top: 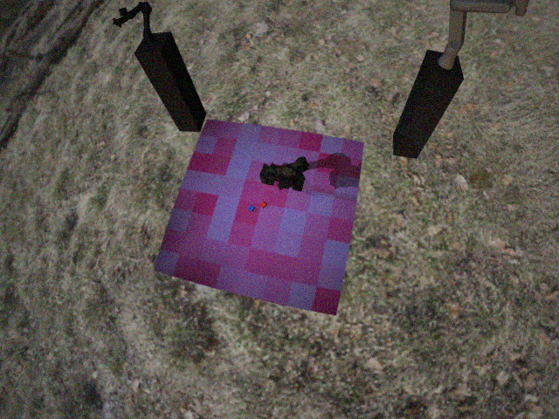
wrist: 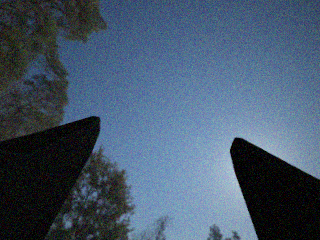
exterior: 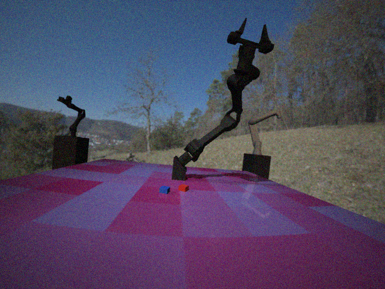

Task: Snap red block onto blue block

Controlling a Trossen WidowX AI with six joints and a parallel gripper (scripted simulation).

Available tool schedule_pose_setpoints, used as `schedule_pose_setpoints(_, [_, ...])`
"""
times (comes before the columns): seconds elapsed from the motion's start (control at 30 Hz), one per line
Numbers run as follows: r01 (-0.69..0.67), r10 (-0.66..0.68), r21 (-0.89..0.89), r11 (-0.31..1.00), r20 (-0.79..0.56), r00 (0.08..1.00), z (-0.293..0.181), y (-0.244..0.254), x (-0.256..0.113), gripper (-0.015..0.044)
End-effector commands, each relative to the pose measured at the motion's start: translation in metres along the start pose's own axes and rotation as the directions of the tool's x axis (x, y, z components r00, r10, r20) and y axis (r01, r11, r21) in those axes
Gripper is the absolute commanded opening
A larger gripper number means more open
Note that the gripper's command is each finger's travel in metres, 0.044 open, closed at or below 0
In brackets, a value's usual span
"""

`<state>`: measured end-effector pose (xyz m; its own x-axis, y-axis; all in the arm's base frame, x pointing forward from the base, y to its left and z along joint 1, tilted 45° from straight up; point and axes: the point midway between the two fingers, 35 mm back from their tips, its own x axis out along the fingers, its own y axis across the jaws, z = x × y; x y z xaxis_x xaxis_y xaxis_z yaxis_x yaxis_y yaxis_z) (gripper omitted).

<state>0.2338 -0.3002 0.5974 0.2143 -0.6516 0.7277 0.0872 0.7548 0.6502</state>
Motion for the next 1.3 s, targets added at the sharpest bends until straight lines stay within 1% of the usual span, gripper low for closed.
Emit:
schedule_pose_setpoints(0.0, [0.000,0.000,0.000,1.000,0.000,1.000,0.000,0.000,0.000,0.0426])
schedule_pose_setpoints(0.03, [0.003,-0.003,-0.003,1.000,-0.005,1.000,-0.001,-0.001,0.000,0.0440])
schedule_pose_setpoints(0.1, [0.026,-0.028,-0.032,0.999,-0.046,0.999,-0.012,-0.010,-0.002,0.0440])
schedule_pose_setpoints(0.17, [0.068,-0.078,-0.088,0.994,-0.126,0.989,-0.032,-0.027,-0.008,0.0440])
schedule_pose_setpoints(0.27, [0.125,-0.174,-0.192,0.974,-0.268,0.947,-0.068,-0.060,-0.024,0.0440])
schedule_pose_setpoints(0.37, [0.155,-0.269,-0.294,0.943,-0.400,0.876,-0.101,-0.092,-0.047,0.0440])
schedule_pose_setpoints(0.5, [0.156,-0.388,-0.420,0.894,-0.552,0.738,-0.139,-0.135,-0.085,0.0440])
schedule_pose_setpoints(0.67, [0.112,-0.511,-0.535,0.838,-0.694,0.507,-0.176,-0.183,-0.147,0.0440])
schedule_pose_setpoints(0.8, [0.058,-0.568,-0.577,0.815,-0.773,0.283,-0.198,-0.210,-0.206,0.0440])
schedule_pose_setpoints(0.9, [0.018,-0.586,-0.588,0.809,-0.804,0.103,-0.208,-0.225,-0.252,0.0440])
schedule_pose_setpoints(1.07, [-0.030,-0.564,-0.571,0.820,-0.799,-0.208,-0.213,-0.238,-0.335,0.0440])
schedule_pose_setpoints(1.17, [-0.038,-0.515,-0.546,0.837,-0.762,-0.393,-0.209,-0.239,-0.386,0.0440])
schedule_pose_setpoints(1.27, [-0.025,-0.439,-0.515,0.857,-0.703,-0.559,-0.198,-0.234,-0.433,0.0440])
